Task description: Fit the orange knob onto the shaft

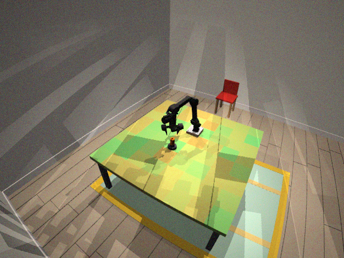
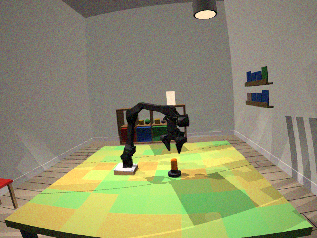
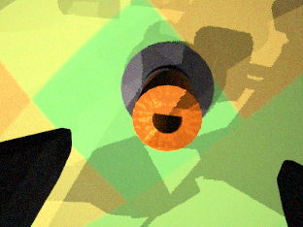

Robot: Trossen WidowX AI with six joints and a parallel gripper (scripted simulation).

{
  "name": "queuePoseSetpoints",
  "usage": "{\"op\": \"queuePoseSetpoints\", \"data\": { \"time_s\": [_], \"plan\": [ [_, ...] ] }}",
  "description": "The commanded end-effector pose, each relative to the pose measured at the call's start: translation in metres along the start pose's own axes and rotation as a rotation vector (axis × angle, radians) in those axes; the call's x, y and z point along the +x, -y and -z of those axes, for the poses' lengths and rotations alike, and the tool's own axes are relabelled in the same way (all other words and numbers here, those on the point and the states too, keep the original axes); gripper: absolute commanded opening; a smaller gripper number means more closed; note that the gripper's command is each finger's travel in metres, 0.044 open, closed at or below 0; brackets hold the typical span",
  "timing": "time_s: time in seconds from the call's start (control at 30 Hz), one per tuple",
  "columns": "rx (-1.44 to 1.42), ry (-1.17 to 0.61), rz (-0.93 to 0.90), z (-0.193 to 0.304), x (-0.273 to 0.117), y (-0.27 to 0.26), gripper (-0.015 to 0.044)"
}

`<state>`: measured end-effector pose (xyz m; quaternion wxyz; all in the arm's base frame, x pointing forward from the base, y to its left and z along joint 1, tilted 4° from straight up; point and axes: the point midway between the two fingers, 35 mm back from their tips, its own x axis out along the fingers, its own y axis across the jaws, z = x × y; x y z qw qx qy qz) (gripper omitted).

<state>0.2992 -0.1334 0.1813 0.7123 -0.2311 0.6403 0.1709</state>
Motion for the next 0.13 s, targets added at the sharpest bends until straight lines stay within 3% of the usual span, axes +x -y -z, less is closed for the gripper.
{"op": "queuePoseSetpoints", "data": {
  "time_s": [0.0, 0.1],
  "plan": [
    [0.0, -0.011, -0.017, 0.0007, -0.0012, -0.0011, 0.044],
    [0.0, -0.011, -0.017, 0.0007, -0.0012, -0.0011, 0.044]
  ]
}}
